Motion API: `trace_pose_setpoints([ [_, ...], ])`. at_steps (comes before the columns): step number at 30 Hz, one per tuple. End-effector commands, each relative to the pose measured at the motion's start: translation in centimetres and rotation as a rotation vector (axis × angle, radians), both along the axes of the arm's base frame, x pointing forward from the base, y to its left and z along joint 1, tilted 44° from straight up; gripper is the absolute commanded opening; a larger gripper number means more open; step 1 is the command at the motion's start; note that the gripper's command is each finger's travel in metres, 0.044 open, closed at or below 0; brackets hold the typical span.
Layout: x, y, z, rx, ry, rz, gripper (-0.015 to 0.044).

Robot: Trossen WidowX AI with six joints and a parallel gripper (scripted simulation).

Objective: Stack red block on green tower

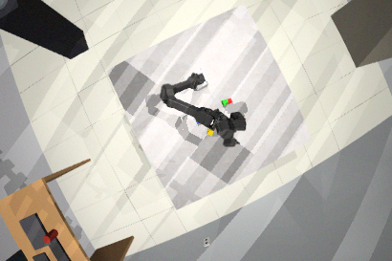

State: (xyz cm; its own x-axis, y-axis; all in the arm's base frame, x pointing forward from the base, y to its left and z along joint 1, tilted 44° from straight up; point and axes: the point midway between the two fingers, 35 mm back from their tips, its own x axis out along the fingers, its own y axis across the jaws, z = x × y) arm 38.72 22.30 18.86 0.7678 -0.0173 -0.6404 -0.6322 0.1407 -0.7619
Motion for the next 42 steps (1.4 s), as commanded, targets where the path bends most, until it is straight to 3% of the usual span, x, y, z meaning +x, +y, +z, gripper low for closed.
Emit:
trace_pose_setpoints([
  [1, -1.1, -0.5, -5.4, -0.083, 0.132, -0.028, 0.0440],
  [11, -6.4, -3.4, -17.7, -0.339, 0.470, -0.109, 0.0440],
  [19, -11.9, -7.3, -24.2, -0.566, 0.696, -0.185, 0.0440],
  [25, -15.6, -10.1, -26.9, -0.722, 0.820, -0.237, 0.0440],
  [31, -15.7, -10.1, -26.8, -0.727, 0.823, -0.238, 0.0440],
  [42, -15.4, -13.5, -30.7, -0.729, 0.822, -0.239, 0.0440],
])
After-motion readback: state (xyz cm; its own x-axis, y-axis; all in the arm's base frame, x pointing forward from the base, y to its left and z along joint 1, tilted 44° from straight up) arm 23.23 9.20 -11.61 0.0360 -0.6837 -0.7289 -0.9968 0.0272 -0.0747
